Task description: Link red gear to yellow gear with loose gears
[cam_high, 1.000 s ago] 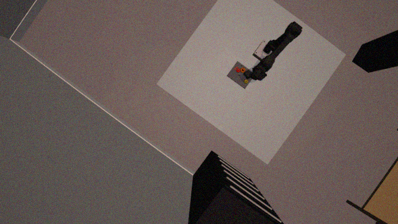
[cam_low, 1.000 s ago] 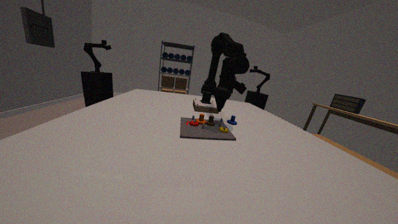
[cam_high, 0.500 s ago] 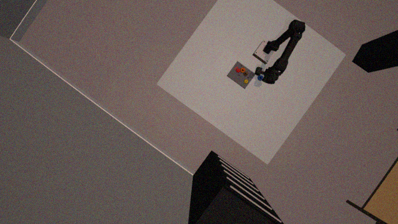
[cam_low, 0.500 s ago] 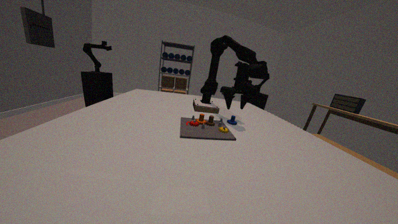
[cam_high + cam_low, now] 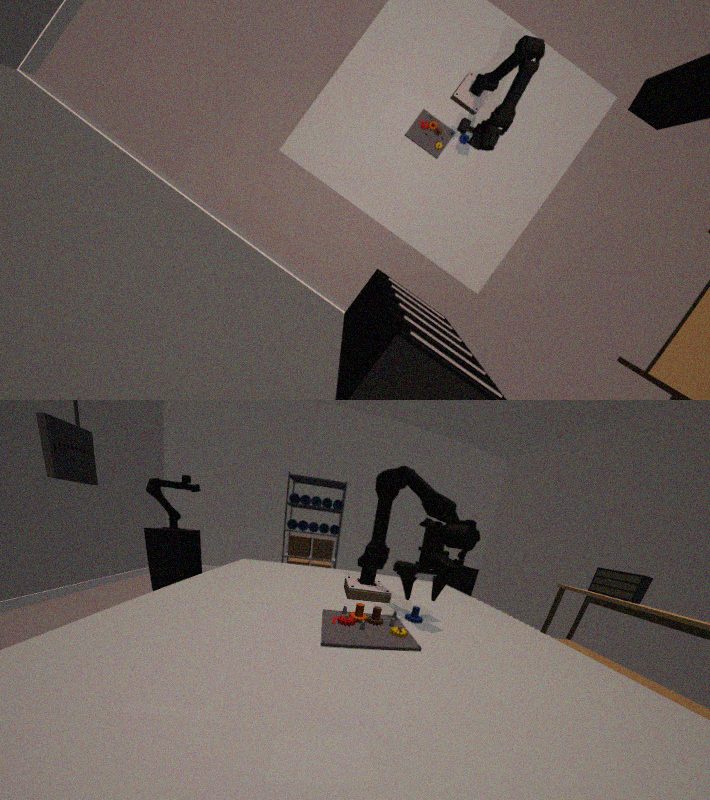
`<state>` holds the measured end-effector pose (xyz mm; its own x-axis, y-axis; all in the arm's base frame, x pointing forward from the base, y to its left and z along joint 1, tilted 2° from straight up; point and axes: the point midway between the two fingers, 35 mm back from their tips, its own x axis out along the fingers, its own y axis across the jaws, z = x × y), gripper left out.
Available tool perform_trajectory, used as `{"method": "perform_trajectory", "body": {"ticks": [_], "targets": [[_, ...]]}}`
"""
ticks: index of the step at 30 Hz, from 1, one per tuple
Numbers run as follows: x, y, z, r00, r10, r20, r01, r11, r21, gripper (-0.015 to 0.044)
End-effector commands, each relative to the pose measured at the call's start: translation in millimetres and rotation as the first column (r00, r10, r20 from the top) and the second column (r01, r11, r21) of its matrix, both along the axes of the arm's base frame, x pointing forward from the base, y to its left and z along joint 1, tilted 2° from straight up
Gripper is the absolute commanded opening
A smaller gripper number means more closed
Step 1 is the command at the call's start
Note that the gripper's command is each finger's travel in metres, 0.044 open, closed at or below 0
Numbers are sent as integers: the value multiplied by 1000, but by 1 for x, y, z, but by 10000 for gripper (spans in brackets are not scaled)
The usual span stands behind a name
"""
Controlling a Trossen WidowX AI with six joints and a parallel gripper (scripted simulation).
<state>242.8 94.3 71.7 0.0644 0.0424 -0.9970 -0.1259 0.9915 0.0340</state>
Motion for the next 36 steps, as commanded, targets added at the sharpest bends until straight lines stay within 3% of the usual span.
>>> {"method": "perform_trajectory", "body": {"ticks": [1, 27, 36], "targets": [[-3, -2, -10, 1000, -4, -15, 4, 1000, -10, 440], [-3, -1, -37, 1000, -4, -15, 4, 1000, -10, 440], [-3, -1, -37, 1000, -4, -15, 4, 1000, -10, 204]]}}
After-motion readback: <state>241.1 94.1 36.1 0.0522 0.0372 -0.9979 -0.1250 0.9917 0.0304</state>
